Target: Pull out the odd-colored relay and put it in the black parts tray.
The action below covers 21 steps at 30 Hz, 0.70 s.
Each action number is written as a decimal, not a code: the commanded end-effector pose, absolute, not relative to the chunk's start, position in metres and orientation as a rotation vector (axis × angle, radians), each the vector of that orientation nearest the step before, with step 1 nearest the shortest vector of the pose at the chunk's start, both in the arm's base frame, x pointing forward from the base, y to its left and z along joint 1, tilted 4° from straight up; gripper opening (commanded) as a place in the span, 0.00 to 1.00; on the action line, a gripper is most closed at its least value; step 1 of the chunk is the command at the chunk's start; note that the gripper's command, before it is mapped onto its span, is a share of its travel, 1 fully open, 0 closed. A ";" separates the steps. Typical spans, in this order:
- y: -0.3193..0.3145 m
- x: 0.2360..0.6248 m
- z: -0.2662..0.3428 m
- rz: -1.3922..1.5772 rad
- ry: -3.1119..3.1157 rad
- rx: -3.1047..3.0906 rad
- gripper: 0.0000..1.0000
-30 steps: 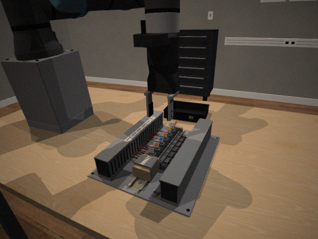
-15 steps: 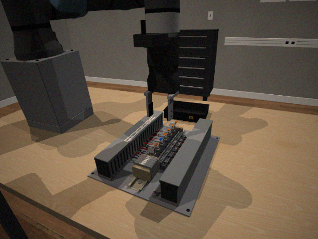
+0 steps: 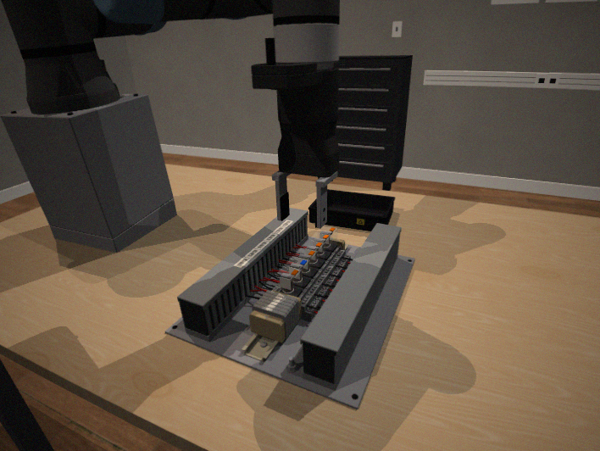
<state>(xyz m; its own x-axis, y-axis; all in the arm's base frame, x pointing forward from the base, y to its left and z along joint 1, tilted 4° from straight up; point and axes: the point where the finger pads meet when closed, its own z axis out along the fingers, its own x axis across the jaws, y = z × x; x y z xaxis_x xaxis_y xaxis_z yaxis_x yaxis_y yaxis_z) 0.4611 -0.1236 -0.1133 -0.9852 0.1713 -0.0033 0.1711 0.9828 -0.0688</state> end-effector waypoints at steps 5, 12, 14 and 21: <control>-0.124 0.461 -0.112 0.108 -3.128 -0.272 0.98; -0.133 0.459 -0.117 0.108 -3.128 -0.272 0.98; -0.137 0.459 -0.118 0.108 -3.128 -0.272 0.98; -0.138 0.459 -0.119 0.108 -3.128 -0.272 0.98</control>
